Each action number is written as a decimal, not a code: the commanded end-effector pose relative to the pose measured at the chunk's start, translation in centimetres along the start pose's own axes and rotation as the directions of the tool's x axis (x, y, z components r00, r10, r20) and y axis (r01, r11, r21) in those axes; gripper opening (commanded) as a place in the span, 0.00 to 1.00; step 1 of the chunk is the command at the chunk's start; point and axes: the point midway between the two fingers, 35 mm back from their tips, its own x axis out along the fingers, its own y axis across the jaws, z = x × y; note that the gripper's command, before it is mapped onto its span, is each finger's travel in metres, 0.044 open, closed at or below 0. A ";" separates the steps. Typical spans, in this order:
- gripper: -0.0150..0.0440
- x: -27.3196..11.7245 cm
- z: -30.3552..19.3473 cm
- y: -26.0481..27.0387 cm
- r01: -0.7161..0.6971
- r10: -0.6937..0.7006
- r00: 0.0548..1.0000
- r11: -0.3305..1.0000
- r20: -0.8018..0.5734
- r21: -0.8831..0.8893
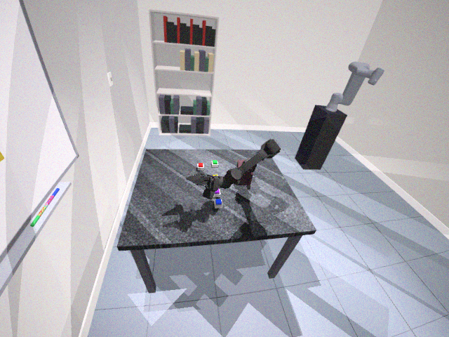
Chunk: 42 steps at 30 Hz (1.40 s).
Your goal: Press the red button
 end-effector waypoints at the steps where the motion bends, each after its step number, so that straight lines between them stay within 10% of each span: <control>1: 0.93 0.1 0.0 0.2 -0.005 0.005 1.000 1.000 0.003 -0.001; 14: 0.93 5.2 -0.9 19.8 -0.550 0.545 0.828 0.835 0.128 -0.001; 27: 0.93 -1.0 -7.8 38.2 -0.935 0.933 0.276 0.204 0.230 0.291; 34: 0.93 -8.7 -12.1 44.7 -0.778 0.917 -0.095 -0.311 0.388 0.546; 42: 0.93 -18.0 -15.7 47.0 -0.105 0.650 -0.316 -0.748 0.691 0.655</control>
